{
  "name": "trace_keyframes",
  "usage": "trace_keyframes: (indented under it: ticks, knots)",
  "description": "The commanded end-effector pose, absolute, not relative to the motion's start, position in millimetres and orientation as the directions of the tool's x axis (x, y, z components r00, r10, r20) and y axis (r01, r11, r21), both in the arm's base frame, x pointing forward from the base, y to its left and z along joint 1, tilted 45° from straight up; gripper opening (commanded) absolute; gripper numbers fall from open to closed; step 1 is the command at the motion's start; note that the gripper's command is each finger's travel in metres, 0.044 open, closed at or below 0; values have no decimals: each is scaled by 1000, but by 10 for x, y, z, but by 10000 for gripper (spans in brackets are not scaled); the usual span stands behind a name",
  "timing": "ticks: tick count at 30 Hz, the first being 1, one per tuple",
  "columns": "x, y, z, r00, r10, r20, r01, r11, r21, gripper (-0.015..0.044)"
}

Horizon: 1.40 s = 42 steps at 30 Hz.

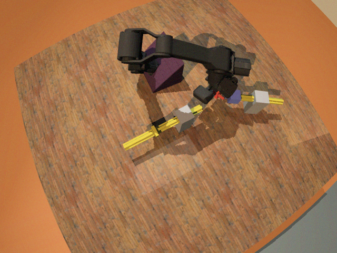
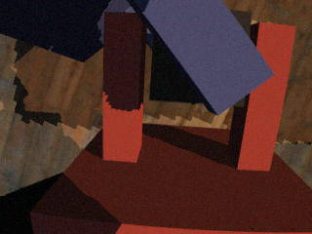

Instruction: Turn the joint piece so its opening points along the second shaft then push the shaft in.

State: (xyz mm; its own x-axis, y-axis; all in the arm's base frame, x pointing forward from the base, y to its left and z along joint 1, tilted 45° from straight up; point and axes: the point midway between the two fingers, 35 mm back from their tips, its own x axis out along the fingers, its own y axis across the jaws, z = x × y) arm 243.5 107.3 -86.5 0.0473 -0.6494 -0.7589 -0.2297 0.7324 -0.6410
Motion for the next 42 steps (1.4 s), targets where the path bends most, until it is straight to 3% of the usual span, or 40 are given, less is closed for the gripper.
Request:
trace_keyframes:
  ticks: [1, 3, 42]
  knots:
    - [2440, 1065, -869, 51, -652, -757, -236, 728, -643, 230]
    - [2440, 1065, -869, 51, -652, -757, -236, 728, -643, 182]
    - [2440, 1065, -869, 51, -652, -757, -236, 728, -643, 182]
